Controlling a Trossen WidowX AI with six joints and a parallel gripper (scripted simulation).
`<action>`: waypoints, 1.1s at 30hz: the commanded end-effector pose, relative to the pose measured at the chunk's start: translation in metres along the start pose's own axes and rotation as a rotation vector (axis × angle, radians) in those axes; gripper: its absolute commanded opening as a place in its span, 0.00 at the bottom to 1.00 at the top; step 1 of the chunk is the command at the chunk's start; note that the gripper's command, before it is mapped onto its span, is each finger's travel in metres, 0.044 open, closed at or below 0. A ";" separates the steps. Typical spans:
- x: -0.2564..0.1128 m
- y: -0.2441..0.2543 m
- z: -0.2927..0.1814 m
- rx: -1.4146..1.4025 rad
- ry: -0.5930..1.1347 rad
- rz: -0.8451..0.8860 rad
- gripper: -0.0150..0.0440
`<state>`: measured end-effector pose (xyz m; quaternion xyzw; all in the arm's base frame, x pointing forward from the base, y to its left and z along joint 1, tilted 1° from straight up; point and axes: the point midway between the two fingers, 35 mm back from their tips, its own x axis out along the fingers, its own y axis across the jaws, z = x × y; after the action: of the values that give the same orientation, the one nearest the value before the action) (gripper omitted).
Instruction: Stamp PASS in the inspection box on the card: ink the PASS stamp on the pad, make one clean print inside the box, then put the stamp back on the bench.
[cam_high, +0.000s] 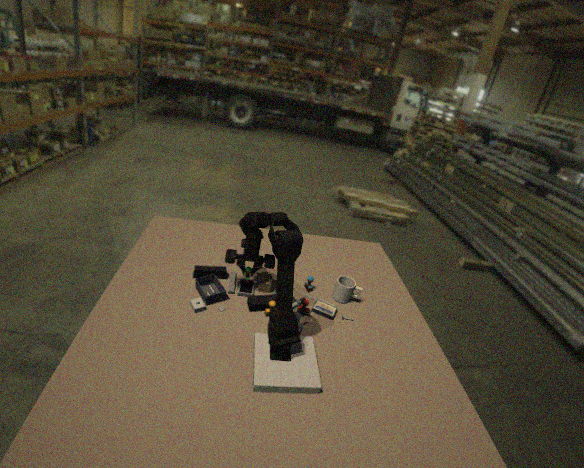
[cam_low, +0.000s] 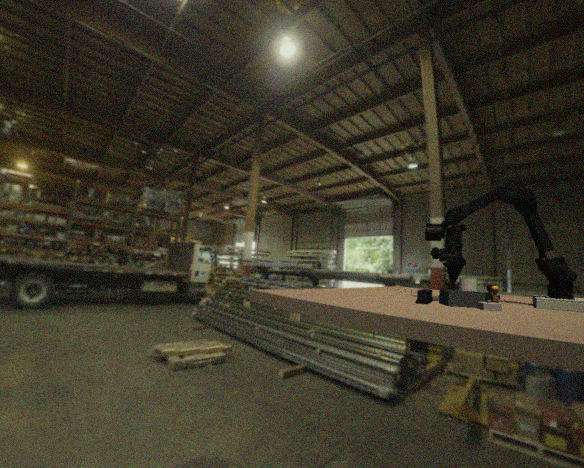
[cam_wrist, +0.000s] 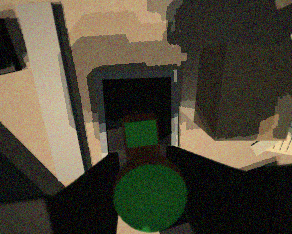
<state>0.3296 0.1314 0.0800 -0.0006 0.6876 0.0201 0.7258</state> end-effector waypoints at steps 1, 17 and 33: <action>0.006 0.000 -0.001 -0.004 0.010 -0.001 0.25; 0.016 0.000 -0.002 -0.002 0.010 0.000 0.25; 0.027 -0.001 -0.003 -0.001 0.010 0.000 0.25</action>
<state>0.3297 0.1312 0.0584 -0.0003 0.6876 0.0200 0.7258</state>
